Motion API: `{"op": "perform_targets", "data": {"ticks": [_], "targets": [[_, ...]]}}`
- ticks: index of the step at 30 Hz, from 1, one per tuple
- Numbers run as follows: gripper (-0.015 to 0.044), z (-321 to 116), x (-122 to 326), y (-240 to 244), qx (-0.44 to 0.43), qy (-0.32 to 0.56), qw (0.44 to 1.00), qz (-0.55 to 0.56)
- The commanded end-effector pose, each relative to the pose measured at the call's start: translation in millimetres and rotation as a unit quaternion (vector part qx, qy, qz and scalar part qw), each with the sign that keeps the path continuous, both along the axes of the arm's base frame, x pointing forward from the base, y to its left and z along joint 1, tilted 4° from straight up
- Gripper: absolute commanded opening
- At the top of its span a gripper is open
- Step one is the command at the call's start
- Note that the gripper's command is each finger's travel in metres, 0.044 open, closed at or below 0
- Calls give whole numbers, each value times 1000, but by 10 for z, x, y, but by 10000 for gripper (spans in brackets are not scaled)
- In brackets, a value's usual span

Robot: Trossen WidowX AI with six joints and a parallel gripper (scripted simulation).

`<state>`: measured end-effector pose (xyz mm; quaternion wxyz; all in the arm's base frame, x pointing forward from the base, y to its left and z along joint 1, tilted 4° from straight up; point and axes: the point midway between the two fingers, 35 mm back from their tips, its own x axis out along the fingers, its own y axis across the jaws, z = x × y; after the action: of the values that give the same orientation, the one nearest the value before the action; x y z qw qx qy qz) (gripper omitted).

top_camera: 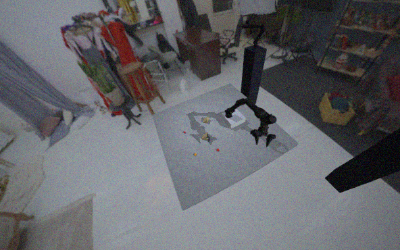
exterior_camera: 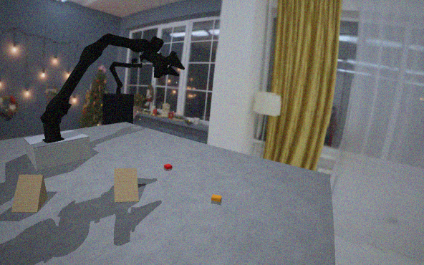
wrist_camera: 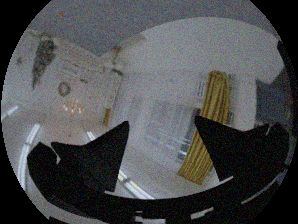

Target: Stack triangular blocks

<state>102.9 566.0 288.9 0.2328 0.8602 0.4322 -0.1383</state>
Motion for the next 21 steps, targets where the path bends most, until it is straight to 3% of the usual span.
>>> {"op": "perform_targets", "data": {"ticks": [1,9,21], "targets": [[426,-12,27,-7,3,6,1000,-5],[440,-505,1043,-442,118,227,940,-227],[440,-1063,2026,-1271,279,408,712,-499]]}}
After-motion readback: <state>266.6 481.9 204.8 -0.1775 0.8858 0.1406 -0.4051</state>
